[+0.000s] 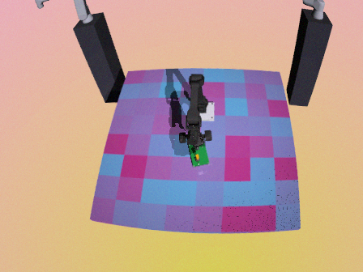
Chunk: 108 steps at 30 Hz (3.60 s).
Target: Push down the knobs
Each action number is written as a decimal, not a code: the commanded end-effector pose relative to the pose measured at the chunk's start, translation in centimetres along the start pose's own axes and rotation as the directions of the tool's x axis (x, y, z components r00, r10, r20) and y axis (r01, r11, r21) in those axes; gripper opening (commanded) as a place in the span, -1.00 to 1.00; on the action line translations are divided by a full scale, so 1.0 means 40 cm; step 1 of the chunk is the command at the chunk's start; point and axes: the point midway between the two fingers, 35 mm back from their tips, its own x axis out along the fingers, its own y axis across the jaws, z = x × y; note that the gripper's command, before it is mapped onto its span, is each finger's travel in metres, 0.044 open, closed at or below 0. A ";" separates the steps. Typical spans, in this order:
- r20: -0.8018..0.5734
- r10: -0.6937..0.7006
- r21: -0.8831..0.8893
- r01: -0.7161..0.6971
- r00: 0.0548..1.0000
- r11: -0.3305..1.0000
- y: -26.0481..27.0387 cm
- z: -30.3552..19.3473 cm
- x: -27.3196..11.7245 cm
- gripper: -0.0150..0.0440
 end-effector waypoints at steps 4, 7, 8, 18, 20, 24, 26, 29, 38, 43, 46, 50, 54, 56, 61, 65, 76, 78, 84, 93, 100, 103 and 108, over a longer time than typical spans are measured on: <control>-0.005 0.004 0.006 -0.004 1.000 1.000 0.002 -0.003 -0.001 -0.49; -0.005 0.004 0.006 -0.004 1.000 1.000 0.002 -0.003 -0.001 -0.49; -0.005 0.004 0.006 -0.004 1.000 1.000 0.002 -0.003 -0.001 -0.49; -0.005 0.004 0.006 -0.004 1.000 1.000 0.002 -0.003 0.004 -0.49; -0.005 0.004 0.006 -0.004 1.000 1.000 0.002 -0.003 0.004 -0.49; -0.005 0.004 0.006 -0.004 1.000 1.000 0.002 -0.003 0.004 -0.49; -0.005 0.004 0.006 -0.004 1.000 1.000 0.002 -0.003 0.006 -0.49; -0.005 0.004 0.006 -0.004 1.000 1.000 0.002 -0.003 0.009 -0.49; -0.005 0.004 0.006 -0.004 1.000 1.000 0.002 -0.003 0.009 -0.49; -0.005 0.004 0.006 -0.004 1.000 1.000 0.002 -0.003 0.014 -0.49; -0.005 0.004 0.006 -0.004 1.000 1.000 0.002 -0.003 0.014 -0.49; -0.005 0.004 0.006 -0.004 1.000 1.000 0.002 -0.003 0.014 -0.49; -0.005 0.004 0.006 -0.004 1.000 1.000 0.002 -0.003 0.014 -0.49; -0.005 0.004 0.006 -0.004 1.000 1.000 0.002 -0.003 0.016 -0.49; -0.005 0.004 0.006 -0.004 1.000 1.000 0.002 -0.003 0.019 -0.49; -0.005 0.004 0.006 -0.004 1.000 1.000 0.002 -0.003 0.019 -0.49; -0.005 0.004 0.006 -0.004 1.000 1.000 0.002 -0.003 0.024 -0.49; -0.005 0.004 0.006 -0.004 1.000 1.000 0.002 -0.003 0.024 -0.49; -0.005 0.004 0.006 -0.004 1.000 1.000 0.002 -0.003 0.024 -0.49; -0.005 0.004 0.006 -0.004 1.000 1.000 0.002 -0.003 0.029 -0.49; -0.005 0.004 0.006 -0.004 1.000 1.000 0.002 -0.003 0.030 -0.49; -0.005 0.004 0.006 -0.004 1.000 1.000 0.002 -0.003 0.034 -0.49; -0.005 0.004 0.006 -0.004 1.000 1.000 0.002 -0.003 0.034 -0.49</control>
